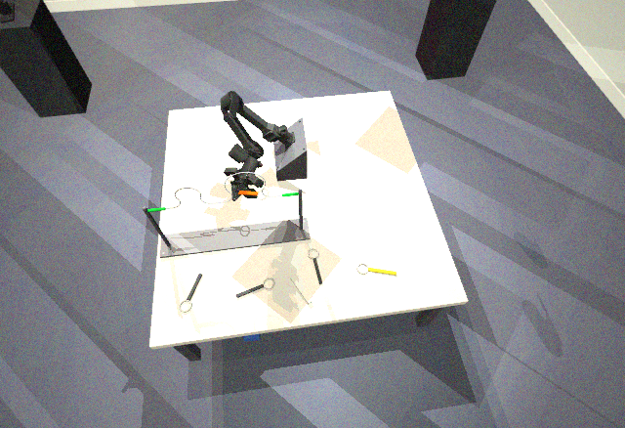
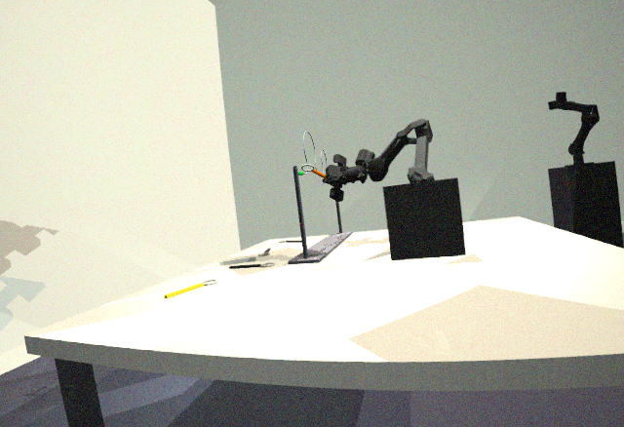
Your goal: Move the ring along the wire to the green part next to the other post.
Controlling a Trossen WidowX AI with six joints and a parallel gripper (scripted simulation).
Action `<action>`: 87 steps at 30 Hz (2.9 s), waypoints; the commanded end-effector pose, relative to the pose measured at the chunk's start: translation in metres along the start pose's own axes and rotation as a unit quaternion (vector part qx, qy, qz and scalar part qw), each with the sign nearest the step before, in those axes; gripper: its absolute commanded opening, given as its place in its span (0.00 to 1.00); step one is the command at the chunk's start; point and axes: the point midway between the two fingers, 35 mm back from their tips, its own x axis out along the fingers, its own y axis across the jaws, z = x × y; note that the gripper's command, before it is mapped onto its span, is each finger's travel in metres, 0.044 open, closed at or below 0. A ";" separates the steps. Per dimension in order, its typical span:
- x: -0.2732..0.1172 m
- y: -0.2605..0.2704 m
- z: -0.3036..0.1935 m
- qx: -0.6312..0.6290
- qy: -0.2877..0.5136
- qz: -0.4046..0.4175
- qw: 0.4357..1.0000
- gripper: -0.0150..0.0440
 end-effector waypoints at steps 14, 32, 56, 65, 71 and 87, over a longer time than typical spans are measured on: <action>-0.013 0.066 0.014 0.188 0.015 0.089 0.978 0.00; -0.037 0.118 0.050 0.367 0.039 0.170 0.914 0.00; -0.061 0.146 0.094 0.478 0.054 0.220 0.849 0.00; -0.066 0.150 0.103 0.484 0.055 0.223 0.844 0.00; -0.069 0.152 0.109 0.485 0.054 0.224 0.843 0.00; -0.076 0.158 0.122 0.486 0.054 0.224 0.843 0.00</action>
